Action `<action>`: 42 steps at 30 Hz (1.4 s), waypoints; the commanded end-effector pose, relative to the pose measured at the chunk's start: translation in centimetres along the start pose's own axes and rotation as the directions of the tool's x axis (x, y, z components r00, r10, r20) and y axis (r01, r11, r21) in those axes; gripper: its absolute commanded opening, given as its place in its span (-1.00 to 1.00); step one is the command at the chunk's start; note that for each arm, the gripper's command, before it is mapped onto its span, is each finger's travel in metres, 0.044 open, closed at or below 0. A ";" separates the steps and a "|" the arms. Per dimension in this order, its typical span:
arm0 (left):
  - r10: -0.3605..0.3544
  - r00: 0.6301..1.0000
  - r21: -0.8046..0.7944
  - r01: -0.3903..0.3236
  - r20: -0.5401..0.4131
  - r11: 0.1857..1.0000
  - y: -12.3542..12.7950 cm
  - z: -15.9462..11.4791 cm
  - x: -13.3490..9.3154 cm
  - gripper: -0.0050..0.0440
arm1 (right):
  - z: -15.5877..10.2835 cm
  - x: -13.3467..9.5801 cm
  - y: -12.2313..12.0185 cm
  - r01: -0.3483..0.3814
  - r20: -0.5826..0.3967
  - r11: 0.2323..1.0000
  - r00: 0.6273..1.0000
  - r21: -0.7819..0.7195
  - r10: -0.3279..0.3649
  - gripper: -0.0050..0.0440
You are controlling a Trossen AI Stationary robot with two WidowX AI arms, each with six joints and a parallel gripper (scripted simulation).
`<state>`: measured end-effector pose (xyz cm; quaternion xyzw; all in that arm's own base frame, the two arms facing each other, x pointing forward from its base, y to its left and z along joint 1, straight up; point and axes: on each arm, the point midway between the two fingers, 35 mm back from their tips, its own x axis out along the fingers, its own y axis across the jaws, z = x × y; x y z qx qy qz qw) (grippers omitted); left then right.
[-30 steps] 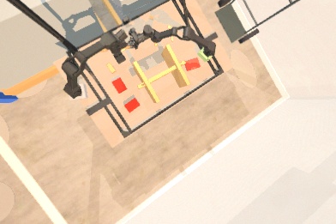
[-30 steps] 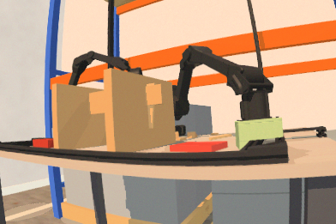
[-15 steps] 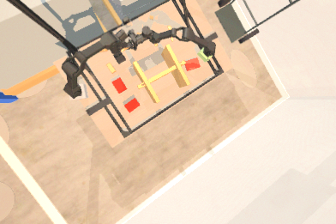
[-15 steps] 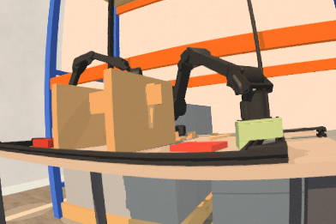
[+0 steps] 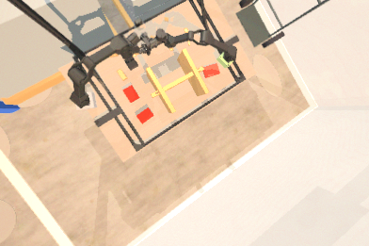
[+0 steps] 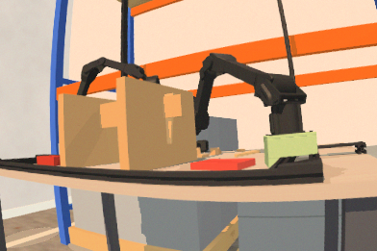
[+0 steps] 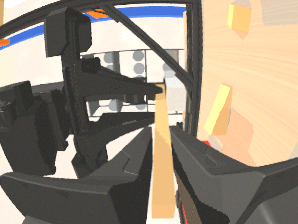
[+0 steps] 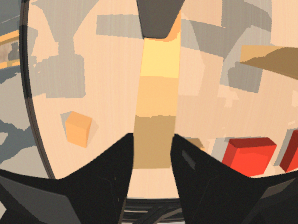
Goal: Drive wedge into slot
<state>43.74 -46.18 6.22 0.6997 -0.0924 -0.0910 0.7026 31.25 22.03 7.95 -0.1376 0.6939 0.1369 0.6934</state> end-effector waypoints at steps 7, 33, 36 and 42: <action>0.005 1.000 -0.005 -0.005 -0.002 1.000 0.2 0.0 0.0 -0.80 | 0.0 -0.1 0.0 -0.001 0.001 1.000 1.000 -0.001 0.001 -0.70; 0.005 1.000 -0.005 -0.005 -0.002 1.000 0.2 0.0 0.0 -0.80 | -2.7 -1.4 0.2 -0.001 0.001 1.000 1.000 -0.001 0.001 1.00; 0.005 1.000 -0.005 -0.005 -0.002 1.000 0.2 0.0 0.0 -0.80 | -6.3 -2.6 0.2 -0.001 0.001 1.000 1.000 -0.001 0.001 1.00; 0.005 1.000 -0.005 -0.005 -0.002 1.000 0.2 0.0 0.0 -0.80 | -8.0 -3.0 0.1 -0.001 0.001 1.000 1.000 -0.001 0.001 1.00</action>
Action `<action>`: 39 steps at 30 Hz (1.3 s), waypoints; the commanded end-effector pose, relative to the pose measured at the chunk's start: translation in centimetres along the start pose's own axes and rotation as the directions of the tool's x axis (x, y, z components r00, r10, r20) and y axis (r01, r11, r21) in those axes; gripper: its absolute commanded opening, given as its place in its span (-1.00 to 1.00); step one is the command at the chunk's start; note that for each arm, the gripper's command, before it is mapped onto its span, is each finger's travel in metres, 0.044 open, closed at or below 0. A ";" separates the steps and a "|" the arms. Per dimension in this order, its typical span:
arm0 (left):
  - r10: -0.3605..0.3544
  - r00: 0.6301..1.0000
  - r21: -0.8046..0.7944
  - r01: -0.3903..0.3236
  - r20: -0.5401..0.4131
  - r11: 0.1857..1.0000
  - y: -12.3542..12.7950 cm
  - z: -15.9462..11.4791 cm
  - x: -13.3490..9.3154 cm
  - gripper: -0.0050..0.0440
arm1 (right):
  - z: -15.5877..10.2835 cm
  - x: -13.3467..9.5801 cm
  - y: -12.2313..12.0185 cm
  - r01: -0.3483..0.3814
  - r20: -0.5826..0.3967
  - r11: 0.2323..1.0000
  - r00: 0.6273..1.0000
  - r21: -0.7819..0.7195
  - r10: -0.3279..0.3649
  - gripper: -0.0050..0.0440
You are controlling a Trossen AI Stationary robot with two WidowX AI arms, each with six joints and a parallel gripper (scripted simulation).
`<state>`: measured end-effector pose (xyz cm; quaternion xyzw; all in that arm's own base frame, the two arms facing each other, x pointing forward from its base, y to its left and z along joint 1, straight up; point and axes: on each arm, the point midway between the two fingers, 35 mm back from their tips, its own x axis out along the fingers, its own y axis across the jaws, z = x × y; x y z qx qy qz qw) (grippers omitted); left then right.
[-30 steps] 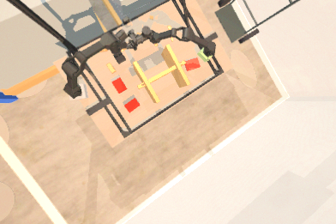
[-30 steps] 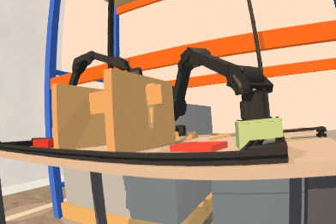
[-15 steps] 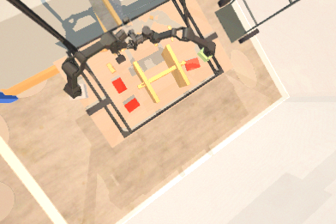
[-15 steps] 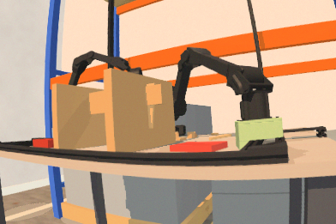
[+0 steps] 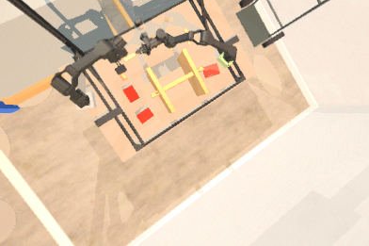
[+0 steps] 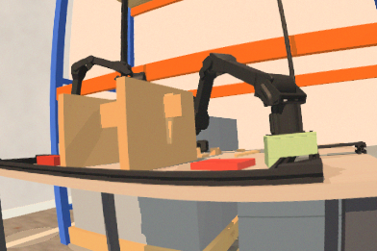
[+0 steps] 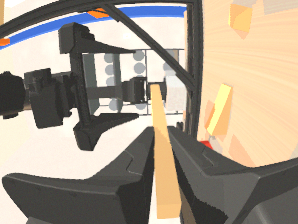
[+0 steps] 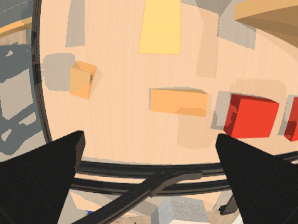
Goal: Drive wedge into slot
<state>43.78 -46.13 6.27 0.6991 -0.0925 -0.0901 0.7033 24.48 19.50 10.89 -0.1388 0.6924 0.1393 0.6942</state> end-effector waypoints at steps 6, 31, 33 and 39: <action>0.004 1.000 -0.003 -0.004 -0.001 1.000 0.2 0.0 0.0 -0.80 | 0.7 1.6 -0.1 0.021 0.194 1.000 0.981 -0.020 -0.017 1.00; 0.004 1.000 -0.003 -0.004 -0.001 1.000 0.2 0.0 0.0 -0.80 | 2.2 1.9 -0.1 0.000 0.705 1.000 0.709 0.004 -0.003 1.00; 0.004 1.000 -0.003 -0.004 -0.001 1.000 0.2 0.0 0.0 -0.80 | 2.2 1.9 -0.1 0.000 0.705 1.000 0.709 0.004 -0.003 1.00; 0.004 1.000 -0.003 -0.004 -0.001 1.000 0.2 0.0 0.0 -0.80 | 3.0 2.6 -0.1 0.000 0.705 1.000 0.709 0.004 -0.003 1.00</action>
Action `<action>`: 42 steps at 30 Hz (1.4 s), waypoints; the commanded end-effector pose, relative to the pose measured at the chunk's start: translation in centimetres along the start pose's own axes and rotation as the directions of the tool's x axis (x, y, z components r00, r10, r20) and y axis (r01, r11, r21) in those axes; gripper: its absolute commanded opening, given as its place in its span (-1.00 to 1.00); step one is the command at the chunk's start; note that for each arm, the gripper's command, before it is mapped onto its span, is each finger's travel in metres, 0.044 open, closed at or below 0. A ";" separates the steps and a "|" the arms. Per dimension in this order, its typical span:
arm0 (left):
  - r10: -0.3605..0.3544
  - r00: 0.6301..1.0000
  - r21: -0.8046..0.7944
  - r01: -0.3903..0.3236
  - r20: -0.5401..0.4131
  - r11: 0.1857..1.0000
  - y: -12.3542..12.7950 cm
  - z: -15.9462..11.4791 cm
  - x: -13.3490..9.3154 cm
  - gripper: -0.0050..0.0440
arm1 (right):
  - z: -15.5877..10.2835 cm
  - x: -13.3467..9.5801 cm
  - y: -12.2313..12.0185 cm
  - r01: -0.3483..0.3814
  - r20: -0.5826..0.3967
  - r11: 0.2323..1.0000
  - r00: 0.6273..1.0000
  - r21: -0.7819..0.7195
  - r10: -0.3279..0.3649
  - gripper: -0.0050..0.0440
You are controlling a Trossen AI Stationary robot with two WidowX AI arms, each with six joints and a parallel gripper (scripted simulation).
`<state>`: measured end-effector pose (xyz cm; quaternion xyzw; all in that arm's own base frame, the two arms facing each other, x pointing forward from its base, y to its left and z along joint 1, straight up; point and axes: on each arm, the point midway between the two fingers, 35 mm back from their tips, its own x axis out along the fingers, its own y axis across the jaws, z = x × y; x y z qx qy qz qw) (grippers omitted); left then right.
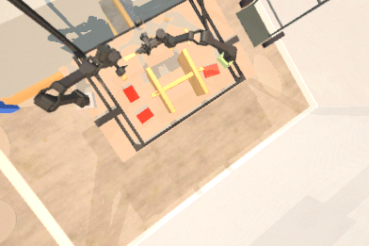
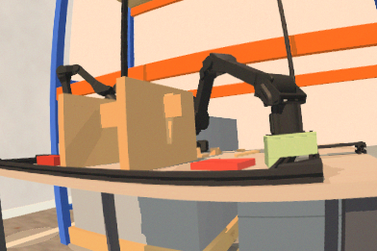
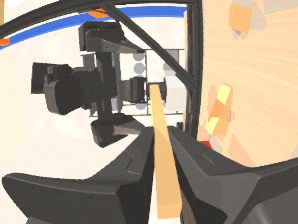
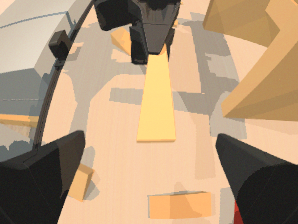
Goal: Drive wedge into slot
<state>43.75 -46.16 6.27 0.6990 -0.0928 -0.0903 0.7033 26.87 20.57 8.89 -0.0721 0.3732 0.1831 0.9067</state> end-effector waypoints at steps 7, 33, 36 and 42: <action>0.004 1.000 -0.003 -0.004 -0.001 1.000 0.2 0.0 0.0 -0.80 | -0.1 2.6 -0.1 0.007 -0.006 1.000 1.000 -0.001 -0.007 1.00; 0.004 1.000 -0.003 -0.004 -0.001 1.000 0.2 0.0 0.0 -0.80 | -0.6 5.1 -0.3 0.015 -0.013 1.000 1.000 -0.002 -0.015 0.12; 0.004 1.000 -0.003 -0.004 -0.001 1.000 0.2 0.0 0.0 -0.80 | -0.6 5.1 -0.3 0.015 -0.013 1.000 1.000 -0.002 -0.015 -0.18; 0.004 1.000 -0.003 -0.004 -0.001 1.000 0.2 0.0 0.0 -0.80 | -0.6 5.1 -0.3 0.015 -0.013 1.000 1.000 -0.002 -0.015 -0.28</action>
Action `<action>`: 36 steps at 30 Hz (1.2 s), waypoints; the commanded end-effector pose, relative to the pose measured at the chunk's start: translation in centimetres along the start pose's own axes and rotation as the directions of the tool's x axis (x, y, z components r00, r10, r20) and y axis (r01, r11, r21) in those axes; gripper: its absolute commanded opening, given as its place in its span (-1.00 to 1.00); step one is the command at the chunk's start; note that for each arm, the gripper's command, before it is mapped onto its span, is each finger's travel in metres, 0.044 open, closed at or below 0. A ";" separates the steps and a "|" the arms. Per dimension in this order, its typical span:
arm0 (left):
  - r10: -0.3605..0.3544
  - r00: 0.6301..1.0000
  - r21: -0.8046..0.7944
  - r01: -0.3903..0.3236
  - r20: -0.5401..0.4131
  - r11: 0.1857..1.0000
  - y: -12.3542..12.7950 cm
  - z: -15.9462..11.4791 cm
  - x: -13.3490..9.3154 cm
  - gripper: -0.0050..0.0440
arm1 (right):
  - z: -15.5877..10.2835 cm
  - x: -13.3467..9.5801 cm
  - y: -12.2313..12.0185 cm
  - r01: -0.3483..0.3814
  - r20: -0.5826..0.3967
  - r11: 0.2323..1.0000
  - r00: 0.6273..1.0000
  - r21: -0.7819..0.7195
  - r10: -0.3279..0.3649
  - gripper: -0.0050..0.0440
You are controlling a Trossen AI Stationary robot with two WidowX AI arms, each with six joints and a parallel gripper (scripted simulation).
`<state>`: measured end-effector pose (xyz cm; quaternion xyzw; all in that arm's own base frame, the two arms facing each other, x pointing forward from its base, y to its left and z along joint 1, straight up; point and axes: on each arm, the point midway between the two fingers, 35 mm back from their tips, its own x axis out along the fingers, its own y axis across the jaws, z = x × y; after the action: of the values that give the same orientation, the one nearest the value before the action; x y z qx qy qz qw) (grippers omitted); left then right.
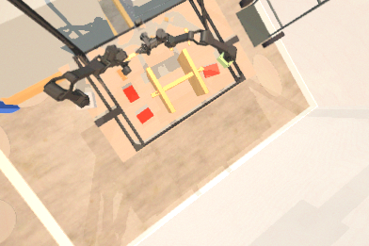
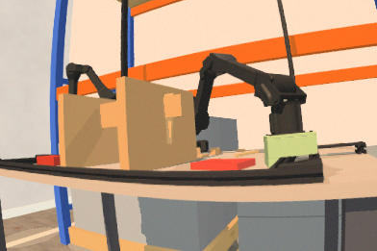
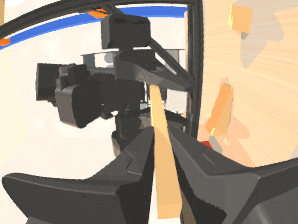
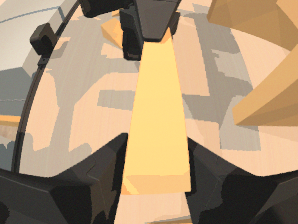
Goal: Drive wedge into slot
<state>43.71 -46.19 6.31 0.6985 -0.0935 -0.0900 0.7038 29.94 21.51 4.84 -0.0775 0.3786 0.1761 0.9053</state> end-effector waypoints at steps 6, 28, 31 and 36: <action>0.002 1.000 -0.002 -0.002 -0.002 1.000 0.1 -0.1 0.0 -0.80 | 0.0 0.0 0.0 0.000 0.001 1.000 1.000 0.001 0.000 -0.39; 0.002 1.000 -0.002 -0.002 -0.002 1.000 0.1 -0.1 0.0 -0.01 | 0.0 0.0 0.0 0.000 0.001 1.000 1.000 0.001 0.000 -0.80; 0.002 1.000 -0.002 -0.002 -0.002 1.000 0.1 -0.1 0.0 -0.01 | 0.0 0.0 0.0 0.000 0.001 1.000 1.000 0.001 0.000 -0.80; 0.000 1.000 0.000 0.000 -0.002 1.000 -0.1 0.3 -2.8 -0.01 | 0.0 0.0 0.0 0.000 0.001 1.000 1.000 0.001 0.000 -0.80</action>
<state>42.83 -45.56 5.94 0.6987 -0.0889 -0.0850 0.7048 29.91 21.50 4.81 -0.0775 0.3793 0.1760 0.9051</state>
